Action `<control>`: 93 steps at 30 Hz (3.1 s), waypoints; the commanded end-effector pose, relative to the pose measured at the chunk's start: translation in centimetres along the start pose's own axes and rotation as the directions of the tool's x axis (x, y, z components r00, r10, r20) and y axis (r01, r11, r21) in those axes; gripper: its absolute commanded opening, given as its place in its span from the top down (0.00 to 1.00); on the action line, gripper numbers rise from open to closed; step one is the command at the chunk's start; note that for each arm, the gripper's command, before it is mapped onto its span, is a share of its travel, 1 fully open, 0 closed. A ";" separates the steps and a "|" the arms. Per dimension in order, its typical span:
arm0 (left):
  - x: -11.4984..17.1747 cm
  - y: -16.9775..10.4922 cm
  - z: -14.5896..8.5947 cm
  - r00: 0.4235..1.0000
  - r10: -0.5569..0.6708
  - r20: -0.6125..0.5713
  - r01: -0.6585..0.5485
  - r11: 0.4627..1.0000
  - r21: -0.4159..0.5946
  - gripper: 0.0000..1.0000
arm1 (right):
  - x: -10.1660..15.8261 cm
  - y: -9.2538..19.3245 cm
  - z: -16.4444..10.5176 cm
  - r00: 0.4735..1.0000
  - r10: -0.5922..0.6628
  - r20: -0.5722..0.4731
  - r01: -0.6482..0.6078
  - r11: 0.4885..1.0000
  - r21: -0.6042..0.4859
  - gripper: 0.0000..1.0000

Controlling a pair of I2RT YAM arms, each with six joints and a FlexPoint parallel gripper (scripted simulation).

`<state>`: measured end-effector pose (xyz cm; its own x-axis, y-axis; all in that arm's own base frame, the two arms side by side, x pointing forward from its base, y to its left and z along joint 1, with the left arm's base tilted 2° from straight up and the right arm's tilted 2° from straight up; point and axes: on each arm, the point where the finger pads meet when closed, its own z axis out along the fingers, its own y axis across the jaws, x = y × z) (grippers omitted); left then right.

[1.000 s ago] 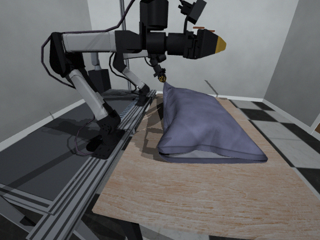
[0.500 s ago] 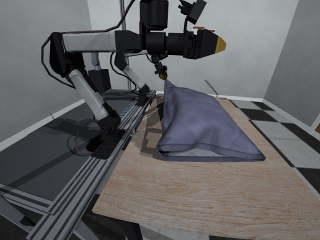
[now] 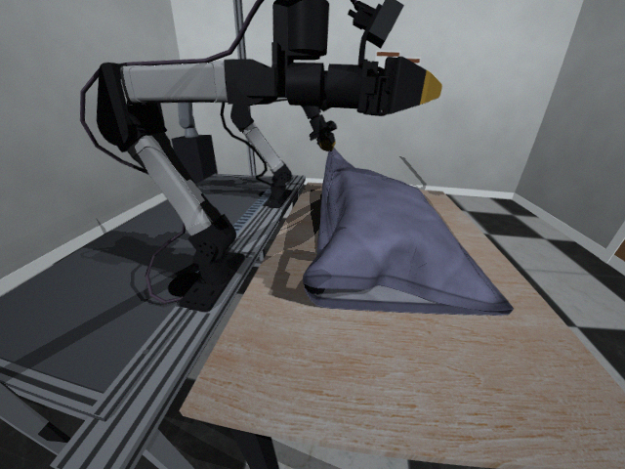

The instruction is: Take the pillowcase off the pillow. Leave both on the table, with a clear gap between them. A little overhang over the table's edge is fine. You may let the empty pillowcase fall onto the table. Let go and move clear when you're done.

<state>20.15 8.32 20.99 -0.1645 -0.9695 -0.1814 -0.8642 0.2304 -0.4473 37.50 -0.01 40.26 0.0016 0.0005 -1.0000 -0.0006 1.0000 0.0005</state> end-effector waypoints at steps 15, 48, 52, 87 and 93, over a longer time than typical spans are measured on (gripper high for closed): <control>-3.5 -5.1 -1.0 0.960 0.224 0.166 -0.223 0.975 -0.023 1.00 | -1.0 -0.2 0.0 1.000 -0.012 0.020 0.012 1.000 0.010 0.00; -4.1 -14.0 -1.1 0.811 0.508 0.290 -0.504 0.858 -0.094 1.00 | -1.0 -0.2 0.0 1.000 -0.012 0.020 0.012 1.000 0.010 0.00; -4.0 -15.3 -1.1 0.784 0.539 0.308 -0.535 0.838 -0.105 1.00 | -1.0 -0.2 0.0 1.000 -0.012 0.020 0.012 1.000 0.010 0.00; -1.6 -22.4 -1.2 0.626 0.676 0.389 -0.682 0.716 -0.149 1.00 | -1.0 -0.2 0.0 1.000 -0.012 0.020 0.012 1.000 0.010 0.00; -1.4 -22.4 -1.5 0.625 0.673 0.394 -0.682 0.717 -0.142 1.00 | -1.0 -0.2 0.0 1.000 -0.012 0.020 0.012 1.000 0.010 0.00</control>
<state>38.06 4.36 30.59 -0.5544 -0.4249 -0.7156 -0.5782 0.8151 -0.0361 37.50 -0.01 40.26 0.0016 0.0005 -1.0000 -0.0006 1.0000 0.0005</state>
